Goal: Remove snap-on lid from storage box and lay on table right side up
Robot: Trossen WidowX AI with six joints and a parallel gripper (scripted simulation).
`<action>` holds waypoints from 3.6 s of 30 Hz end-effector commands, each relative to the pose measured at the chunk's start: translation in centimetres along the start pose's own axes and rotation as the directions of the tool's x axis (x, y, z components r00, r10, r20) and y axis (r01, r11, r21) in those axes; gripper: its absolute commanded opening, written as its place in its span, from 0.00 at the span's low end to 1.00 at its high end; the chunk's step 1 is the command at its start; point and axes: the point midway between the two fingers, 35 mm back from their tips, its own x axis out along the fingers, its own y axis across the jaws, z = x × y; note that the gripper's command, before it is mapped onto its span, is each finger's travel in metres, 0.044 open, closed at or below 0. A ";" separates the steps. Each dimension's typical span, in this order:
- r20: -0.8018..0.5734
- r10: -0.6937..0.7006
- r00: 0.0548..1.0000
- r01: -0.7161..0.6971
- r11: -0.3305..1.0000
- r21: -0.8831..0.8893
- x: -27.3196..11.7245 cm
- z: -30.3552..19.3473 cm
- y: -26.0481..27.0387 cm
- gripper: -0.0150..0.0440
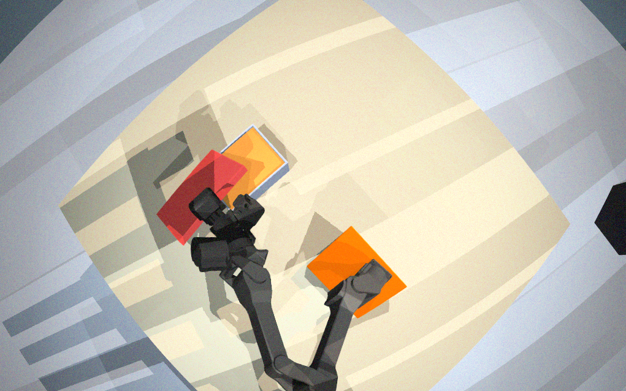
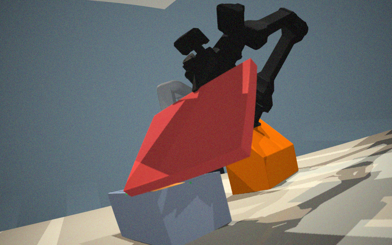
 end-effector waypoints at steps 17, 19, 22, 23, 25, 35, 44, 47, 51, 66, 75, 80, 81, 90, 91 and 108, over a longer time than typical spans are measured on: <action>-0.016 -0.008 1.000 0.008 1.000 0.004 -0.5 -4.5 -0.4 0.25; -0.017 -0.008 1.000 0.008 1.000 0.004 -0.5 -4.9 -0.4 0.25; -0.017 -0.008 1.000 0.008 1.000 0.004 -0.6 -5.5 -0.4 0.25; -0.017 -0.008 1.000 0.008 1.000 0.005 -0.6 -5.7 -0.5 0.25; -0.017 -0.008 1.000 0.008 1.000 0.005 -0.6 -6.1 -0.5 0.25; -0.019 -0.007 1.000 0.007 1.000 0.006 -0.9 -8.1 -0.6 0.25; -0.020 -0.007 1.000 0.007 1.000 0.006 -1.1 -9.9 -0.7 0.25; -0.021 -0.007 1.000 0.007 1.000 0.007 -1.2 -10.5 -0.7 0.25; -0.021 -0.006 1.000 0.006 1.000 0.007 -1.3 -11.3 -0.7 0.25; -0.024 -0.005 1.000 0.006 1.000 0.009 -1.6 -14.3 -0.9 0.25; -0.025 -0.005 1.000 0.005 1.000 0.010 -1.9 -16.1 -0.9 0.25; -0.025 -0.005 1.000 0.005 1.000 0.010 -1.7 -15.8 -1.1 0.25; -0.025 -0.005 1.000 0.005 1.000 0.010 -1.7 -15.8 -1.2 0.25; -0.026 -0.005 1.000 0.006 1.000 0.010 -1.0 -15.4 -2.1 0.25; -0.026 -0.005 1.000 0.006 1.000 0.010 -1.0 -15.4 -2.2 0.25; -0.026 -0.005 1.000 0.006 1.000 0.011 -0.1 -15.4 -3.2 0.25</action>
